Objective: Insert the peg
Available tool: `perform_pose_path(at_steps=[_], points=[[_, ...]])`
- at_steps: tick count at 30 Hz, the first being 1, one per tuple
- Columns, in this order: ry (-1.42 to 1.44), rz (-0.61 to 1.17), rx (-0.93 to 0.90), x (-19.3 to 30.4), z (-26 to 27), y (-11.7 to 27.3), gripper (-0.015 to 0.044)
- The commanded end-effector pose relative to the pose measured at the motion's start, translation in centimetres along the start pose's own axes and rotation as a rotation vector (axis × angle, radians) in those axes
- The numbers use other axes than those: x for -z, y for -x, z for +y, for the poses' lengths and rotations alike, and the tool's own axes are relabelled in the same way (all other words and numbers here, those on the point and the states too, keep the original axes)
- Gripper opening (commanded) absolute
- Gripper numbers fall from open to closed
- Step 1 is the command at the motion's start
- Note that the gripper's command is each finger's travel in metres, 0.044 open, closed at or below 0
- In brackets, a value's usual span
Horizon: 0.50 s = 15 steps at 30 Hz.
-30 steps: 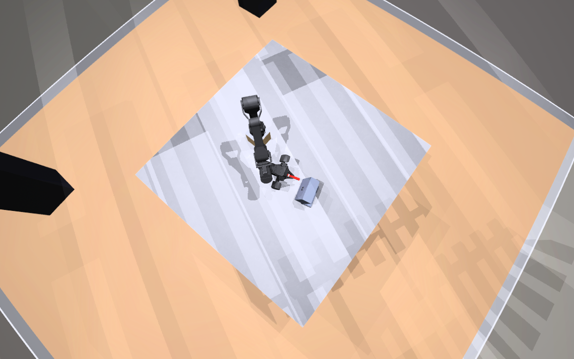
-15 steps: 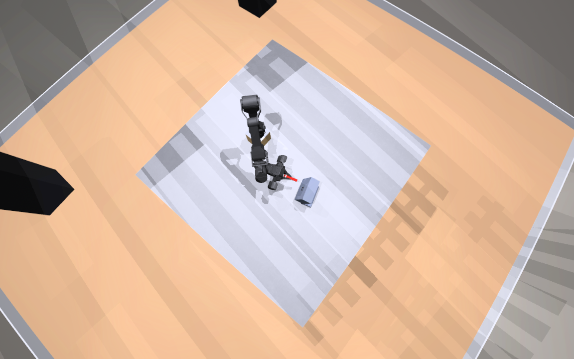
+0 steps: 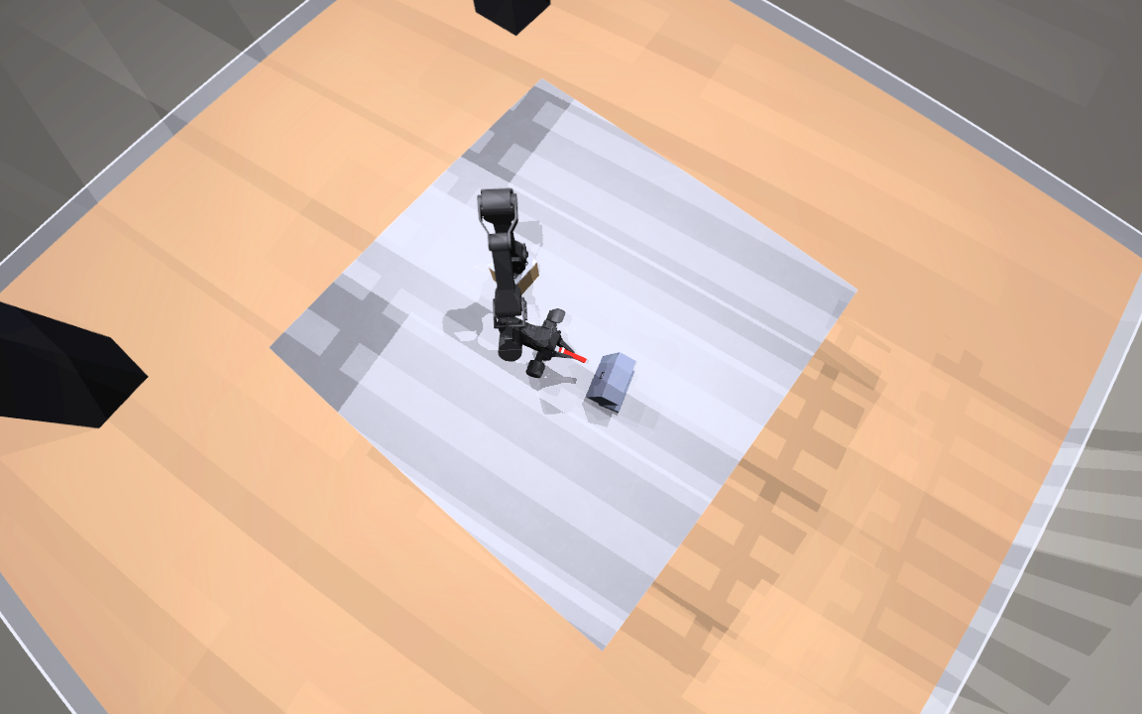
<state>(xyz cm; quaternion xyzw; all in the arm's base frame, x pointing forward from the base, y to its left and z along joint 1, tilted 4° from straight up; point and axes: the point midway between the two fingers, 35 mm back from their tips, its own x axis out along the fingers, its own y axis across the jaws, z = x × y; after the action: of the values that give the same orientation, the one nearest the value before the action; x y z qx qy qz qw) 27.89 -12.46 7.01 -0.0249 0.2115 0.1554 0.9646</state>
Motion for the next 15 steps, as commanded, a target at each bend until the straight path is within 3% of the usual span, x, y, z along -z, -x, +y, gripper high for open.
perform_pose_path(at_steps=[1,15], points=[[0.001,-0.012,0.004,0.38,0.16,0.39,0.0],[0.021,-0.049,0.032,0.51,-0.31,1.23,0.0]])
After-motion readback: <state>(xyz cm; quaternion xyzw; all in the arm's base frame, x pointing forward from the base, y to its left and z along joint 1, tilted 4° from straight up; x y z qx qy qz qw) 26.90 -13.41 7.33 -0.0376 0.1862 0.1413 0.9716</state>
